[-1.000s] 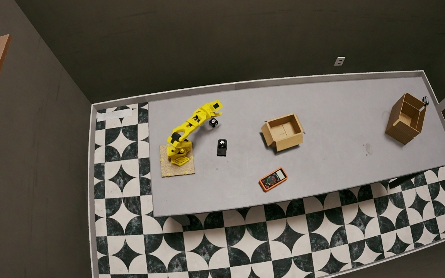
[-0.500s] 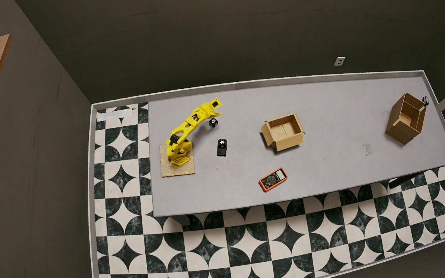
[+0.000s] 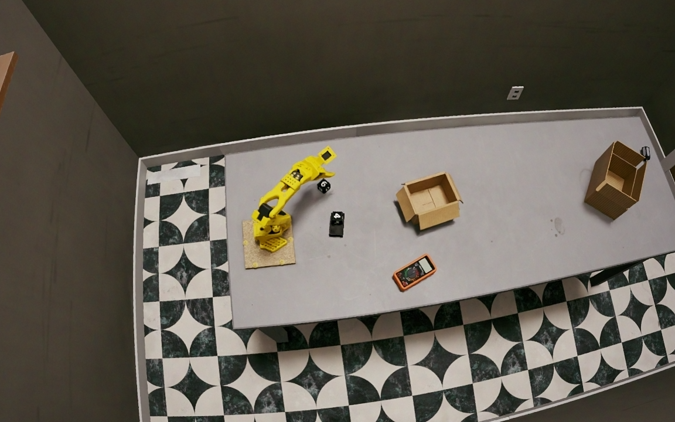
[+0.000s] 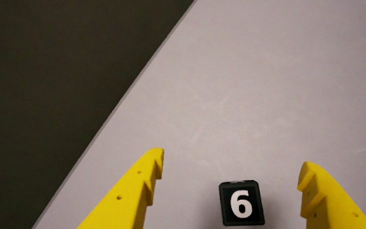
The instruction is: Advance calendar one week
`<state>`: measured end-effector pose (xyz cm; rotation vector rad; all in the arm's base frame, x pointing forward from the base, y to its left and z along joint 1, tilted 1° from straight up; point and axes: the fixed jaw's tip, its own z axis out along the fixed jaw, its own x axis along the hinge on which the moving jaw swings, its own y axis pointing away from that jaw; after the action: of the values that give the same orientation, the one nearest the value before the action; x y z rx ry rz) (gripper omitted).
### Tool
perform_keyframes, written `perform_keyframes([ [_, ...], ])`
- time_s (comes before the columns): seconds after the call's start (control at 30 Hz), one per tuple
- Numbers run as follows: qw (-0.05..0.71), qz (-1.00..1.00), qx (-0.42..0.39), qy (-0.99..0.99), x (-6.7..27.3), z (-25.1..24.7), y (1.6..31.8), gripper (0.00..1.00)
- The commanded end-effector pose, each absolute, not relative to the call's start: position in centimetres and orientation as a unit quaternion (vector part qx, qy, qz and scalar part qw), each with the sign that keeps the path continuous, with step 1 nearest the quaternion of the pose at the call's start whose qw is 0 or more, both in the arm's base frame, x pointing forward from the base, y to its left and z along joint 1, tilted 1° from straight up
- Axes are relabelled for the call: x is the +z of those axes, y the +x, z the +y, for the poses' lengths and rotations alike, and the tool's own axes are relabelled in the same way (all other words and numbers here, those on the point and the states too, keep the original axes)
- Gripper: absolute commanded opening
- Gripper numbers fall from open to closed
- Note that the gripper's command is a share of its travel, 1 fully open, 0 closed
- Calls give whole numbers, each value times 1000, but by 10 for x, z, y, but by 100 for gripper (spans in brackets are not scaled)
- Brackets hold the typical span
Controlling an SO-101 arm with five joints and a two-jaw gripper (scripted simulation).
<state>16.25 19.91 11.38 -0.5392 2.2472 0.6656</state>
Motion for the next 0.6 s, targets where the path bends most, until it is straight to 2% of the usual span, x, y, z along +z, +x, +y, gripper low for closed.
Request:
perform_keyframes([
  [0.0, 287, 902, 206, -249, 101, 196, 158, 35],
  [0.33, 240, 918, 167, -268, 89, 192, 154, 35],
  [0.57, 178, 932, 119, -292, 75, 187, 149, 35],
])
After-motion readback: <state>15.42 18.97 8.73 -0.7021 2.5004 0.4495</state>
